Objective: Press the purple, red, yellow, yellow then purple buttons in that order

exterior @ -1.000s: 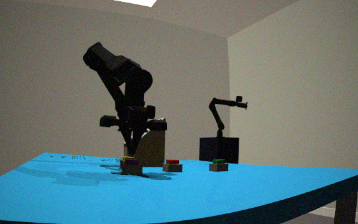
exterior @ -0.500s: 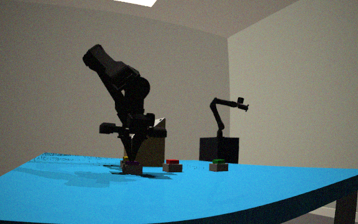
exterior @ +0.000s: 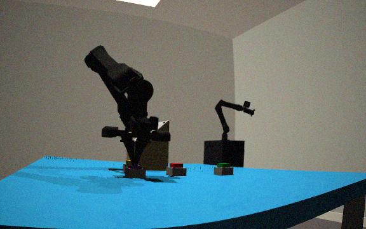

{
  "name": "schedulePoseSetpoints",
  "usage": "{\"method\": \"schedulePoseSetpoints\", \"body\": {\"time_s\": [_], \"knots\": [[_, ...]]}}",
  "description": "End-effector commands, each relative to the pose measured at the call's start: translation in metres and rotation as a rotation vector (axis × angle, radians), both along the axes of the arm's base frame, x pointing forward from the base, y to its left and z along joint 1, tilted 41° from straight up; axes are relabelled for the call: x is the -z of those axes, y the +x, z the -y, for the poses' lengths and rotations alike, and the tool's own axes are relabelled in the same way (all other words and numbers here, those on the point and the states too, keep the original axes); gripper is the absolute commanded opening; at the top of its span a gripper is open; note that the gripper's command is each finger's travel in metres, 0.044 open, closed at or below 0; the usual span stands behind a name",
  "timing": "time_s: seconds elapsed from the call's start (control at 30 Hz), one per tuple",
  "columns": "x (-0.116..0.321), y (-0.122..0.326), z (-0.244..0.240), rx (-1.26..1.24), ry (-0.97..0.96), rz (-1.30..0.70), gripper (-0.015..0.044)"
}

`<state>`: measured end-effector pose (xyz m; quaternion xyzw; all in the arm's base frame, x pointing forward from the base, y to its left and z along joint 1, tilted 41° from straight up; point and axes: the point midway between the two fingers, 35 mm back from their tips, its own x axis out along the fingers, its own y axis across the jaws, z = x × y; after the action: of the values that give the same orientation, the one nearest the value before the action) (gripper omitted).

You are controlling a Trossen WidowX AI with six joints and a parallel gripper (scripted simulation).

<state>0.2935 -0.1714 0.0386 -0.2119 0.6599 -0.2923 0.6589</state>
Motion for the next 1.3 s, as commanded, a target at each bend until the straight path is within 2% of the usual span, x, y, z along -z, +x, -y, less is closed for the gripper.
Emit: {"method": "schedulePoseSetpoints", "body": {"time_s": [0.0,0.13,0.27,0.4,0.57,0.77,1.07,1.27], "knots": [[0.001,-0.001,0.000,-0.002,0.005,-0.006,0.0020],[-0.022,0.001,-0.021,-0.002,0.006,-0.005,0.0020],[-0.024,0.001,-0.023,-0.002,0.006,-0.006,0.0020],[-0.012,0.011,-0.043,-0.009,0.024,0.008,0.0125],[0.025,0.031,-0.112,-0.018,0.070,0.038,0.0256],[0.070,0.030,-0.197,-0.020,0.098,0.018,0.0400],[0.134,-0.019,-0.303,-0.005,0.045,-0.006,0.0400],[0.144,-0.031,-0.316,-0.003,0.028,-0.005,0.0400]]}}
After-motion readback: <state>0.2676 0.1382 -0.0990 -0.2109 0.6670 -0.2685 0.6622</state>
